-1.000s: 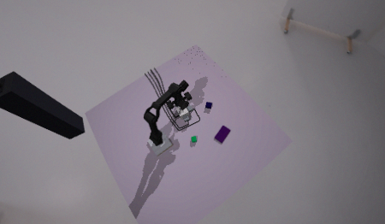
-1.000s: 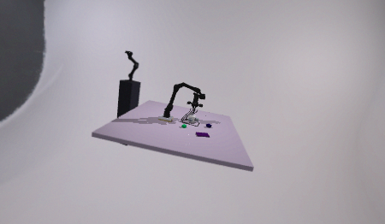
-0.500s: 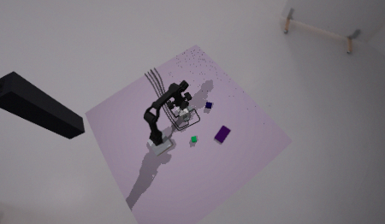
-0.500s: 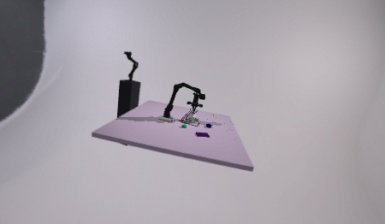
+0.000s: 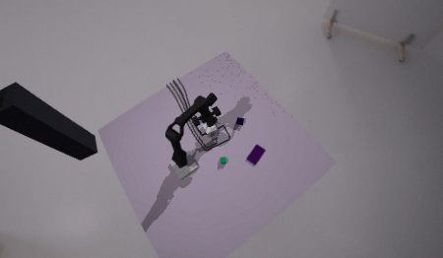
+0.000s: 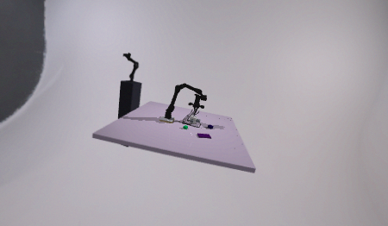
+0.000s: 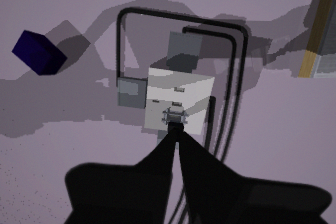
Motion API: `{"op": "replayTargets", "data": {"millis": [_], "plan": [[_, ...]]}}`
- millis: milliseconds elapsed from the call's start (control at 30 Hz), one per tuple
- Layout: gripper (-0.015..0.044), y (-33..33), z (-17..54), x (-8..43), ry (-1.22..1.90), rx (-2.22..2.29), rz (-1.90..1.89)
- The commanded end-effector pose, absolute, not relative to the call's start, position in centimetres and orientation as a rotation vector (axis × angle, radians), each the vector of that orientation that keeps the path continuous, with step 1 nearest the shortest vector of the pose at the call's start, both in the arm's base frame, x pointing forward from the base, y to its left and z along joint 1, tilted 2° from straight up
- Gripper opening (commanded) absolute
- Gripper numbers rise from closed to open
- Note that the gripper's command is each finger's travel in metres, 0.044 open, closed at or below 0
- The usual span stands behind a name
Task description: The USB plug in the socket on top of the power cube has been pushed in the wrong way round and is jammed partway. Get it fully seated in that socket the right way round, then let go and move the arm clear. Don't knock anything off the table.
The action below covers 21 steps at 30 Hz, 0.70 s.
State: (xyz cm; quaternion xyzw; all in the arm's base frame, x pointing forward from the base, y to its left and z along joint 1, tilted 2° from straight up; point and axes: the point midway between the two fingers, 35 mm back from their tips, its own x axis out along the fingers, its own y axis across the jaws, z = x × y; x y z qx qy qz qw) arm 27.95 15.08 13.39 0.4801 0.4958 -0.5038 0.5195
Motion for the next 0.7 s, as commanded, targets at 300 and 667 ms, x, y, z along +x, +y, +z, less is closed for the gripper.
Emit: {"op": "replayTargets", "data": {"millis": [300,667], "plan": [[0.0000,14.94,13.07,27.91,1.181,1.151,-1.218],[0.0000,14.94,12.93,27.91,1.181,1.151,-1.218]]}}
